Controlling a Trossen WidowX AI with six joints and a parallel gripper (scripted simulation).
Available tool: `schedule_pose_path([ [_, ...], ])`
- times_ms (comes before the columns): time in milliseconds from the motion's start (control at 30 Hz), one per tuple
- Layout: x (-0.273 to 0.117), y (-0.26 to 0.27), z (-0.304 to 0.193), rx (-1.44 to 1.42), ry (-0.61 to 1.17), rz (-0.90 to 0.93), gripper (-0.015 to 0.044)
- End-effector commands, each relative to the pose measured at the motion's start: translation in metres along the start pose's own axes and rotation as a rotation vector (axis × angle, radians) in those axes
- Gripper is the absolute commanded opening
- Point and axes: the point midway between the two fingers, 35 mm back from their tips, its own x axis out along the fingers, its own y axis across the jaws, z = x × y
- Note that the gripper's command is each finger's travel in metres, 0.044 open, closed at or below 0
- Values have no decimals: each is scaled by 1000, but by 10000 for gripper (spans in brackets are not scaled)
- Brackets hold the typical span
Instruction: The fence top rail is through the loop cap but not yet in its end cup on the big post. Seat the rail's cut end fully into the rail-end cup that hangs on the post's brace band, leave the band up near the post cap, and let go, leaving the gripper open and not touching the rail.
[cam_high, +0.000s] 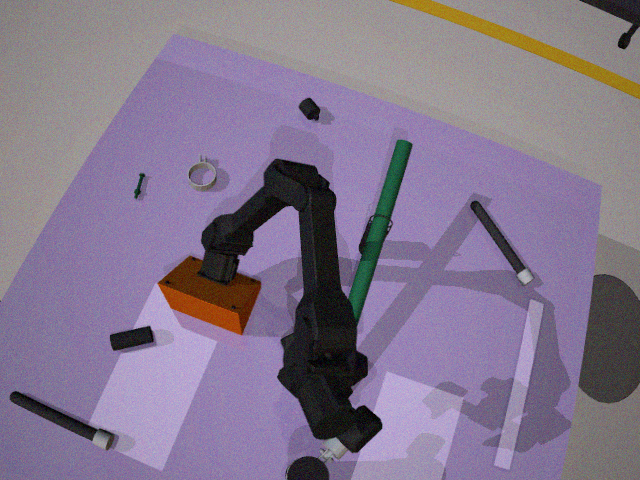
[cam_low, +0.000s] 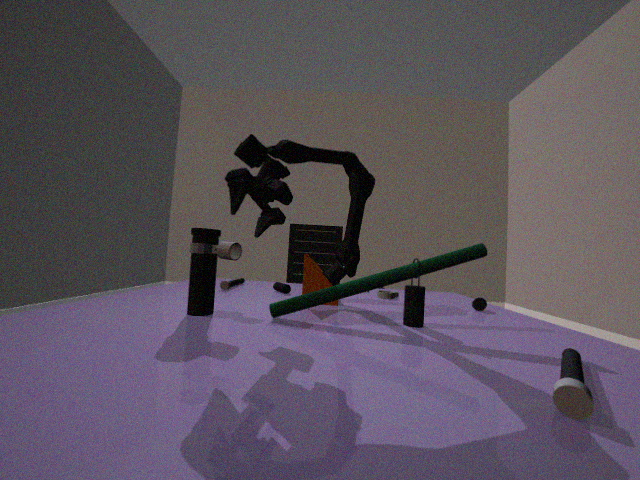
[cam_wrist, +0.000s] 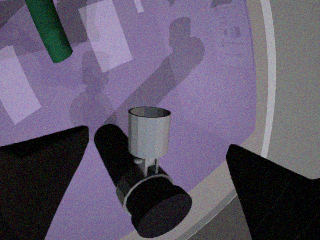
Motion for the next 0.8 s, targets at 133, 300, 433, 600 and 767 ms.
schedule_pose_path([
  [133,4,-5,-8,-76,11,-3,440],
  [300,16,1,-9,-76,11,-4,440],
  [433,27,8,-9,-76,10,-4,440],
  [600,28,8,-9,-76,10,-4,440],
  [767,35,7,-9,-76,11,-4,440],
])
